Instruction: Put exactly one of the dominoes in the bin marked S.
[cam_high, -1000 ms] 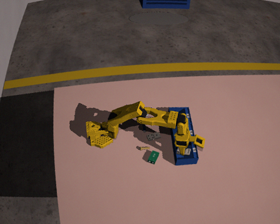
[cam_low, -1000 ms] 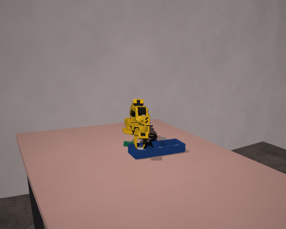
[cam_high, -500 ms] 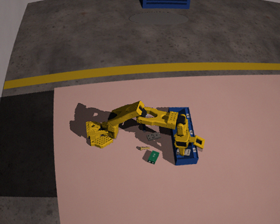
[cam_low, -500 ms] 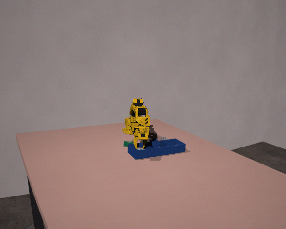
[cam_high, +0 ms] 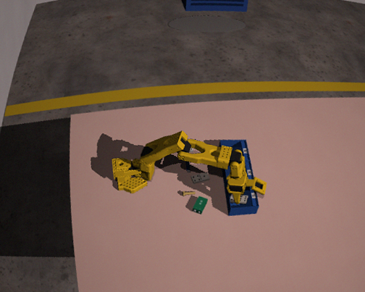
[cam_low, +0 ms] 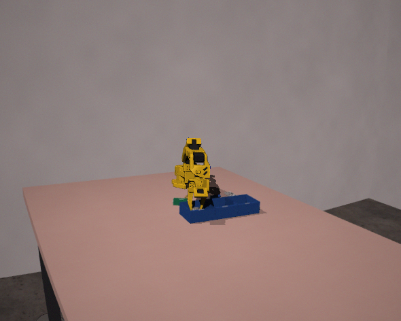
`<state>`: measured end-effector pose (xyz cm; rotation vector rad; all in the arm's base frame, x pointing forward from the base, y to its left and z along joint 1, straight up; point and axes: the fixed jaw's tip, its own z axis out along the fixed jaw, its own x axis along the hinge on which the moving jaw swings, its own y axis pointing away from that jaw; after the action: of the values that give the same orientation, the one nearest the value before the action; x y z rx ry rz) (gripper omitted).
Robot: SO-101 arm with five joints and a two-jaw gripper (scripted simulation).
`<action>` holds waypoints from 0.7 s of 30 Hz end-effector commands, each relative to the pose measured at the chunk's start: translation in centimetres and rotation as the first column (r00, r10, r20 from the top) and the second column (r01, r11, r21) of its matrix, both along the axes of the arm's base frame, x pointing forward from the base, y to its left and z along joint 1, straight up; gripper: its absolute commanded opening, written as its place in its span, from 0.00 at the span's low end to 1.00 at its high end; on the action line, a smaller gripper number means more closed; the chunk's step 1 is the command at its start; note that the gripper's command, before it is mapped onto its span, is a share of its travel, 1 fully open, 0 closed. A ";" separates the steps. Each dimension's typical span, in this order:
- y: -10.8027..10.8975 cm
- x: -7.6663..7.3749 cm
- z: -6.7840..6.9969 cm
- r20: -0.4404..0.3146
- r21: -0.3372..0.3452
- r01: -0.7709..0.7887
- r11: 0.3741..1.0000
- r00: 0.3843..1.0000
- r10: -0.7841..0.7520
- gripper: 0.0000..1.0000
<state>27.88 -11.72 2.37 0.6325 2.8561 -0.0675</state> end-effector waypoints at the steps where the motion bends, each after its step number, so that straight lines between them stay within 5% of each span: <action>1: -0.6 0.8 2.1 0.088 -0.040 0.005 0.999 0.996 -0.002 0.00; 21: -0.6 0.8 2.0 0.088 -0.040 0.005 0.999 0.996 -0.002 0.10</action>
<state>27.96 -11.76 2.28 0.6309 2.8489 -0.0696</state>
